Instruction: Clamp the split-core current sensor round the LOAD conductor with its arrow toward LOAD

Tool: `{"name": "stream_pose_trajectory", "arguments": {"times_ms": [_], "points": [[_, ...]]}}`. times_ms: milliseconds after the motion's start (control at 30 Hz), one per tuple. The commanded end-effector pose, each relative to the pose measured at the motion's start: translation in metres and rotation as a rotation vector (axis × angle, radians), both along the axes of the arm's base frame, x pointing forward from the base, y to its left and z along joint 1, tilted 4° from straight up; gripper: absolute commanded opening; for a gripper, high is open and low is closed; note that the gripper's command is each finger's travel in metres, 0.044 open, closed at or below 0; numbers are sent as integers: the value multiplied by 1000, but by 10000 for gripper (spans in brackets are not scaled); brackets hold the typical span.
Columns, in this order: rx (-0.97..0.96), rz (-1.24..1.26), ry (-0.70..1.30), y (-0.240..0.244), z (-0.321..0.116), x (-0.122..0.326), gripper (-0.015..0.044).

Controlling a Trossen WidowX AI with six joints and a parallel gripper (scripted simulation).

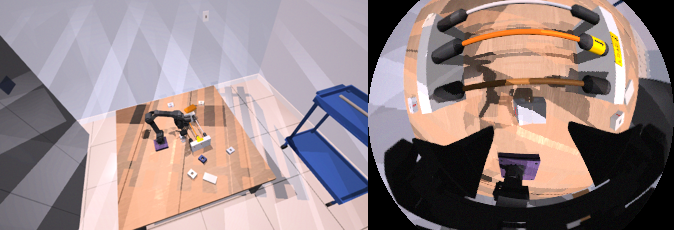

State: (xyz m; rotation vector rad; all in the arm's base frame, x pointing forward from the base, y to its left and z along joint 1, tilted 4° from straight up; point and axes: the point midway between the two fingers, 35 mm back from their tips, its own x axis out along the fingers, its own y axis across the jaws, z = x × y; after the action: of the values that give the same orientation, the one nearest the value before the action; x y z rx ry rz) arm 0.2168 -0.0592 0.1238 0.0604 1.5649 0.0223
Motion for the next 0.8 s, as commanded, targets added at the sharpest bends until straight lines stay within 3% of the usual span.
{"name": "stream_pose_trajectory", "arguments": {"times_ms": [0, 767], "points": [[5, 22, 9, 4, -2, -4, 440], [5, 22, 9, 5, -39, -3, 440]]}}
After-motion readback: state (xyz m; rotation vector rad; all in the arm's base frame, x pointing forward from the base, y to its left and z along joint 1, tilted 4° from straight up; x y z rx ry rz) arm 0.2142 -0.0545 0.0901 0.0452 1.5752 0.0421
